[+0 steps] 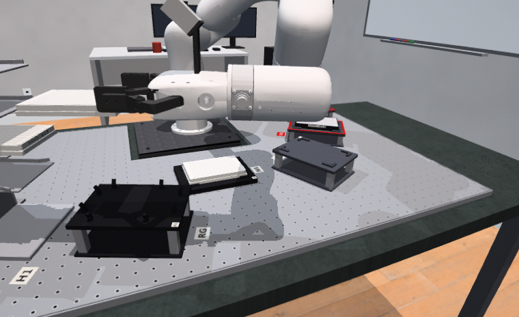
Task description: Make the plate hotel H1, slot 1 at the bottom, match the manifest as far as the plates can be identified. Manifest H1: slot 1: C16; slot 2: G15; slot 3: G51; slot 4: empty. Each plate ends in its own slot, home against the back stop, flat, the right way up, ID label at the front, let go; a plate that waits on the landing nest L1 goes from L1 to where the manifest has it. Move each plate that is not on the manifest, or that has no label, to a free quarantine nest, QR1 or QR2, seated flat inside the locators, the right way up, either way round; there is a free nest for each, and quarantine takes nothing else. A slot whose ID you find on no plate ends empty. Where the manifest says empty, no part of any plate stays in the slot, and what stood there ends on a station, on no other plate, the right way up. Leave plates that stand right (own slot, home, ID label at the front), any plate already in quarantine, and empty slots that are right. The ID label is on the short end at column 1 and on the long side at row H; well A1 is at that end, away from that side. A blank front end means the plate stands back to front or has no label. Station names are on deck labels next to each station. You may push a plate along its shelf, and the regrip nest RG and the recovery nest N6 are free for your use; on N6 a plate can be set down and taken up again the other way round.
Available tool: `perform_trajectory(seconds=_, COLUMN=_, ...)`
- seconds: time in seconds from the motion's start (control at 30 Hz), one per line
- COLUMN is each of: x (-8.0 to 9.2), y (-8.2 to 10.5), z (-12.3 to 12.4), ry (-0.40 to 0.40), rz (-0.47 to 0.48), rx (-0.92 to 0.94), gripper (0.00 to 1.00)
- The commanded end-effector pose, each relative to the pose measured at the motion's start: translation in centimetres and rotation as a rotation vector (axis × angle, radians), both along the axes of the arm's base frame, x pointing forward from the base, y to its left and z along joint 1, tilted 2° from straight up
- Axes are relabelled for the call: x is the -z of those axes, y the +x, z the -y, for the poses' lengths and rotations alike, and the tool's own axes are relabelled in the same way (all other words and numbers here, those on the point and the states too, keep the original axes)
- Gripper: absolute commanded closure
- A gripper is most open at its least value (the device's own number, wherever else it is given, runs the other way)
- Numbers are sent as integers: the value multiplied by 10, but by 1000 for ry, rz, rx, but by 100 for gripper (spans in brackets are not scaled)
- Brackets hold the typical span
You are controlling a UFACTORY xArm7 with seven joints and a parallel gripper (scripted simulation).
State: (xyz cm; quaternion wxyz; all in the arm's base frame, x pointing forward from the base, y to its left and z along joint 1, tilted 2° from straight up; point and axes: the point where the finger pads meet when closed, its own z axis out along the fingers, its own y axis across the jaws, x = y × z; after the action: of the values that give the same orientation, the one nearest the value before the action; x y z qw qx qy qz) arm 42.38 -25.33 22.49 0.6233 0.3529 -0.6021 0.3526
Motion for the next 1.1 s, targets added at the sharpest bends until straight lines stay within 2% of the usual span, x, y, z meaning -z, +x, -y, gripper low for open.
perform_trajectory(seconds=0.0, x=-2, y=-3, z=6, ry=-1, rz=4, rx=0, gripper=100)
perform_trajectory(seconds=1.07, x=-3, y=-21, z=38, ry=-1, rz=4, rx=0, gripper=100)
